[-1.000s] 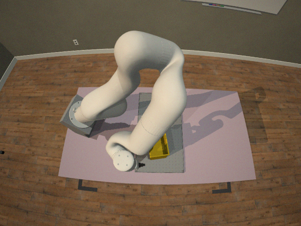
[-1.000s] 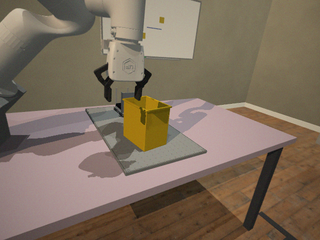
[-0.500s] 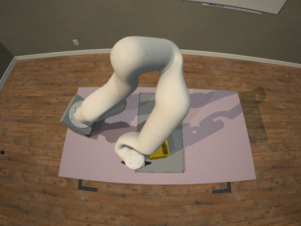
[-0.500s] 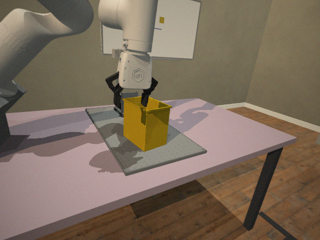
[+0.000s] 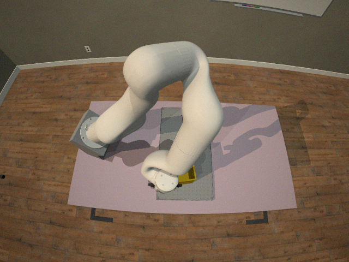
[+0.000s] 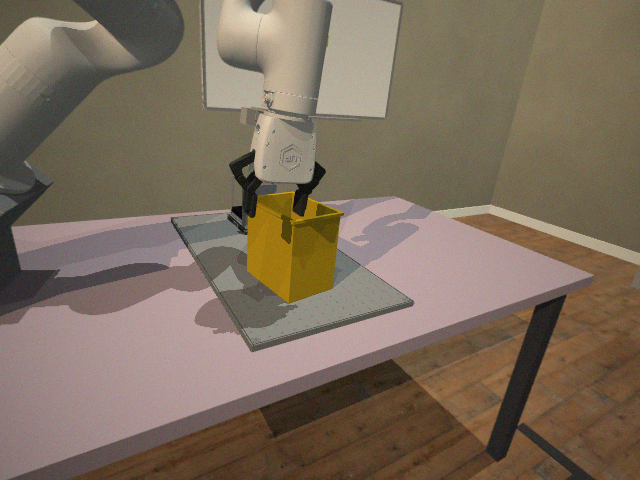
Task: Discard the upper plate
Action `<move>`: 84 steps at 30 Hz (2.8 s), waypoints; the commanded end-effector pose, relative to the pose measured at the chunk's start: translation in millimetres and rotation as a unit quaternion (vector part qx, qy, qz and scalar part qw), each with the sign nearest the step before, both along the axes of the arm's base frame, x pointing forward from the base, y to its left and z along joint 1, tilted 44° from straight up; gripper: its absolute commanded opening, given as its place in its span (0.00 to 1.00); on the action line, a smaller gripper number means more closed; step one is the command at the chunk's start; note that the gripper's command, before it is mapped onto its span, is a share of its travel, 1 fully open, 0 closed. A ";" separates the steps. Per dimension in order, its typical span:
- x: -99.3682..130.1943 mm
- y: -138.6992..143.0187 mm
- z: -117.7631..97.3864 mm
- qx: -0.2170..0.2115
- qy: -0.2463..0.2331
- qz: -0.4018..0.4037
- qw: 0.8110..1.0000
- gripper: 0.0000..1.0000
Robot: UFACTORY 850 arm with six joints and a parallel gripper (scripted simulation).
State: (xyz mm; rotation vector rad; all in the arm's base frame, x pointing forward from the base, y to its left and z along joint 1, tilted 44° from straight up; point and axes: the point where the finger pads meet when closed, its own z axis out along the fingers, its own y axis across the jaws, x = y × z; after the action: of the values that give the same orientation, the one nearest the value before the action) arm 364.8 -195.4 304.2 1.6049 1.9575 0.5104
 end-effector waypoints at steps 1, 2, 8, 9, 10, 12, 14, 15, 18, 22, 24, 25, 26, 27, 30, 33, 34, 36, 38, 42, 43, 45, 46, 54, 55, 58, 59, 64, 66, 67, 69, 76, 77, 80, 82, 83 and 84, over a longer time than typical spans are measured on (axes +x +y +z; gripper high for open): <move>9.3 14.0 8.2 0.000 0.008 0.000 1.000 1.00; 10.0 15.2 8.8 0.000 0.008 0.000 1.000 1.00; 18.3 30.2 15.9 -0.002 0.011 -0.001 1.000 1.00; 19.1 31.8 16.6 -0.002 0.011 -0.001 1.000 1.00; 19.1 31.8 16.5 -0.002 0.011 -0.001 1.000 1.00; 21.6 37.7 19.6 -0.002 0.012 -0.001 1.000 1.00; 24.6 43.6 22.0 -0.002 0.013 -0.001 1.000 1.00; 26.8 47.9 23.4 -0.003 0.014 -0.001 1.000 1.00; 29.4 54.1 26.0 -0.003 0.015 -0.001 1.000 1.00; 32.0 60.5 28.4 -0.004 0.016 -0.001 1.000 1.00; 35.8 69.2 31.3 -0.004 0.016 -0.001 1.000 1.00; 35.8 69.2 31.3 -0.004 0.016 -0.001 1.000 1.00; 37.8 73.7 32.5 -0.005 0.017 -0.001 1.000 1.00; 38.8 76.0 33.1 -0.005 0.017 -0.001 1.000 1.00; 41.5 82.9 35.2 -0.005 0.017 -0.001 1.000 1.00; 45.8 94.5 38.3 -0.006 0.018 -0.002 1.000 1.00; 46.8 97.1 39.0 -0.006 0.018 -0.002 1.000 1.00; 48.2 101.7 40.3 -0.006 0.018 -0.002 1.000 1.00; 49.1 104.5 41.0 -0.006 0.018 -0.002 1.000 1.00; 53.7 118.5 44.1 -0.007 0.019 -0.002 1.000 1.00; 54.0 119.6 44.4 -0.007 0.019 -0.002 1.000 1.00; 55.5 124.2 45.3 -0.008 0.019 -0.002 1.000 1.00; 56.4 127.3 46.0 -0.008 0.019 -0.002 1.000 1.00; 63.1 151.1 50.1 -0.009 0.018 -0.003 1.000 1.00; 63.1 151.1 50.1 -0.009 0.018 -0.003 1.000 1.00; 65.1 159.3 51.2 -0.010 0.018 -0.003 1.000 1.00; 66.3 164.2 51.9 -0.010 0.018 -0.003 1.000 1.00; 69.5 176.0 52.8 -0.010 0.017 -0.004 1.000 1.00; 71.4 184.5 53.7 -0.011 0.017 -0.004 1.000 1.00; 71.4 184.5 53.7 -0.011 0.017 -0.004 1.000 1.00; 73.1 193.0 54.5 -0.011 0.016 -0.004 1.000 1.00; 82.8 209.1 48.8 -0.012 0.015 -0.004 1.000 1.00; 83.2 209.7 48.5 -0.012 0.015 -0.004 1.000 1.00; 84.8 218.5 48.8 -0.012 0.014 -0.005 1.000 1.00; 85.9 227.4 49.5 -0.013 0.014 -0.005 1.000 1.00; 85.9 227.4 49.5 -0.013 0.014 -0.005 1.000 1.00; 86.5 232.3 49.7 -0.013 0.013 -0.005 1.000 1.00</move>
State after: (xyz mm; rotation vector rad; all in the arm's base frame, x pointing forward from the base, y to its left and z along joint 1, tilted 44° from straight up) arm 447.7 21.3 352.9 1.5694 2.0179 0.6246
